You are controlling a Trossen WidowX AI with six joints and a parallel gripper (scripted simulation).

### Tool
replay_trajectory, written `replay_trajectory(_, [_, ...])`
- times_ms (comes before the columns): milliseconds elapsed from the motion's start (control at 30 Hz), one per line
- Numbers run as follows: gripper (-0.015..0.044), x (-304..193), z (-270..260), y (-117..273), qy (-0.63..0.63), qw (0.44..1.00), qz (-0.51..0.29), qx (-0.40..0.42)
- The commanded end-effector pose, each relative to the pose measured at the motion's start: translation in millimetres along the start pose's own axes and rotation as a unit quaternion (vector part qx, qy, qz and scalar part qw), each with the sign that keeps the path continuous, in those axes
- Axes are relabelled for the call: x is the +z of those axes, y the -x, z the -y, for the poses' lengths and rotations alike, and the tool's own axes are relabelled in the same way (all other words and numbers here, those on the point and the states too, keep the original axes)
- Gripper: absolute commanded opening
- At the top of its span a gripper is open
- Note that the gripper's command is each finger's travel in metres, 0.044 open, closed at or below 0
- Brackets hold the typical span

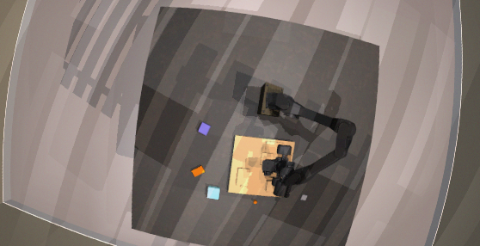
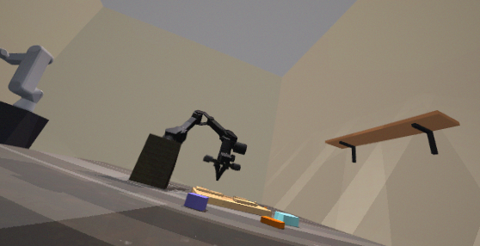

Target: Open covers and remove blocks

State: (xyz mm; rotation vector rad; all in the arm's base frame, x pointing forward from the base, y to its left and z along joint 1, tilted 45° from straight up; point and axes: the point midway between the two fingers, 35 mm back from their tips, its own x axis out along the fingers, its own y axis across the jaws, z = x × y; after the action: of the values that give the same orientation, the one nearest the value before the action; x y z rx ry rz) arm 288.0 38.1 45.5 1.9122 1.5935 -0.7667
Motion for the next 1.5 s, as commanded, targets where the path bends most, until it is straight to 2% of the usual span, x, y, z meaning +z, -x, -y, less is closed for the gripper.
replay_trajectory(0, [0.0000, -0.2, -0.1, -2.1, -0.002, 1.000, -0.001, 0.000])
replay_trajectory(1467, [0.0000, -0.4, -0.8, -45.8, -0.002, 1.000, -0.001, 0.000])
